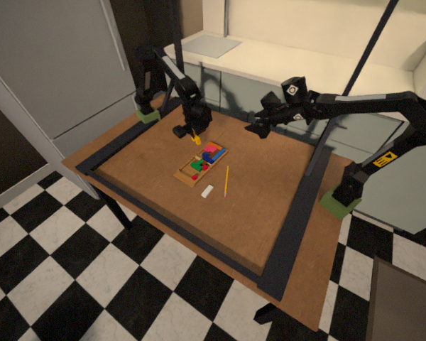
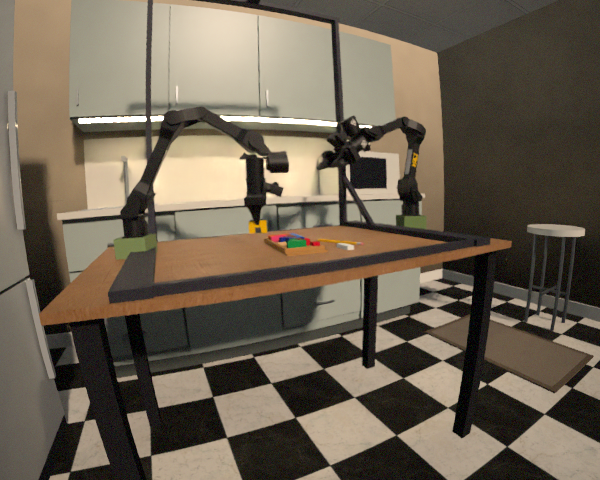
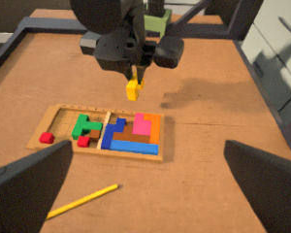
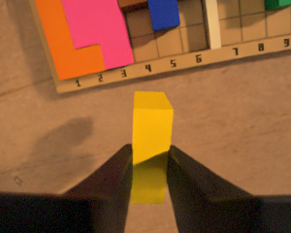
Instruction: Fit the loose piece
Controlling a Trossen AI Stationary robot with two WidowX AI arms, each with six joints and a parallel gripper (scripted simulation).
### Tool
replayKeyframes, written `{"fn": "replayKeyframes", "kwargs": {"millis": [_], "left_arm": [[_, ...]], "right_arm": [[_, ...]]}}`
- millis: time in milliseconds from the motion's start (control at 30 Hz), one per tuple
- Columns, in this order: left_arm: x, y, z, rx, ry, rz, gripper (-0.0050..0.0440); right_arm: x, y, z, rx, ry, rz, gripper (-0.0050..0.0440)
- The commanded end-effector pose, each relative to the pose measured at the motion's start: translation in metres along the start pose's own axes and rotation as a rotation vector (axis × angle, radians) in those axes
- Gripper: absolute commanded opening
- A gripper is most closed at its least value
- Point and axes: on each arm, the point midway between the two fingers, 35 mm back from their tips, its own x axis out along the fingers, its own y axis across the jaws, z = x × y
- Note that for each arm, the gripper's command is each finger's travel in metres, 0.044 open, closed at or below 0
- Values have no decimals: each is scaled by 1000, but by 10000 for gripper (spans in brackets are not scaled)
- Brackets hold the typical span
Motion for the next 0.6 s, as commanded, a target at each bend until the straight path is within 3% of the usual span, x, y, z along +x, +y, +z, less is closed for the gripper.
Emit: {"fn": "replayKeyframes", "kwargs": {"millis": [0, 567], "left_arm": [[-5, 1, 10, -3, -28, 2, 440], [-5, 1, 10, -3, -28, 2, 440]], "right_arm": [[-11, -5, 3, -2, -41, 75, -50], [19, -26, 1, 1, -12, 357, -50]]}}
